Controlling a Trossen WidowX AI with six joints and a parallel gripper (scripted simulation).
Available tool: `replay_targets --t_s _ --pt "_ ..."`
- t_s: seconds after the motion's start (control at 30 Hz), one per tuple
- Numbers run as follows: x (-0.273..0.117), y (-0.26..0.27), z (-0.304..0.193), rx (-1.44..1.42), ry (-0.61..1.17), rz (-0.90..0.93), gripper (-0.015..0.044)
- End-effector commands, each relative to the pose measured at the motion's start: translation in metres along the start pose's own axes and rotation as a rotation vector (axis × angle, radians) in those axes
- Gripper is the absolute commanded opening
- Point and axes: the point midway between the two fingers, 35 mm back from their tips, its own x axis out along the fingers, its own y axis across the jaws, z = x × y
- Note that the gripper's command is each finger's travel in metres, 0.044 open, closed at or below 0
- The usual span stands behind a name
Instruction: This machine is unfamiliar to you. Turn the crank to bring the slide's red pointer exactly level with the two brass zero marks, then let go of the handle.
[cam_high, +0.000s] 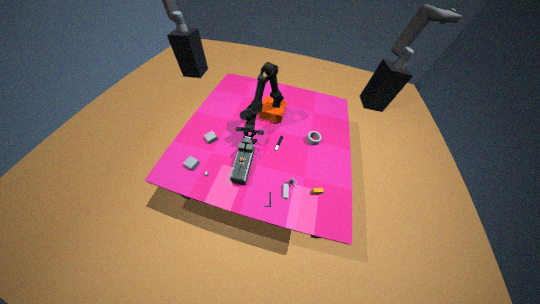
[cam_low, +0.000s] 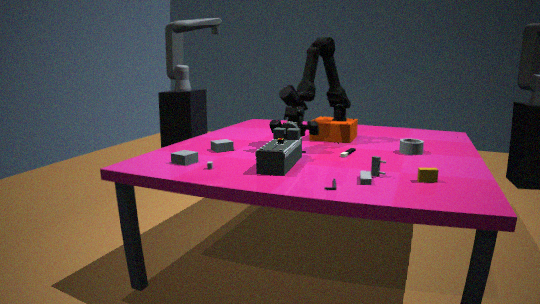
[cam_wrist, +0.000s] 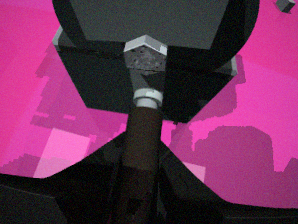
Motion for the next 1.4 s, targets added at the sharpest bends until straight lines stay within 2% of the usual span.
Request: replay_targets --t_s 0.0,0.8,1.37 --pt "-0.0002 -0.0012 0.0002 -0.006 0.0 -0.005 0.0" --pt "0.0 -0.0001 0.0 0.0 0.0 0.0 0.0" --pt "0.0 -0.0001 0.0 0.0 0.0 0.0 0.044"
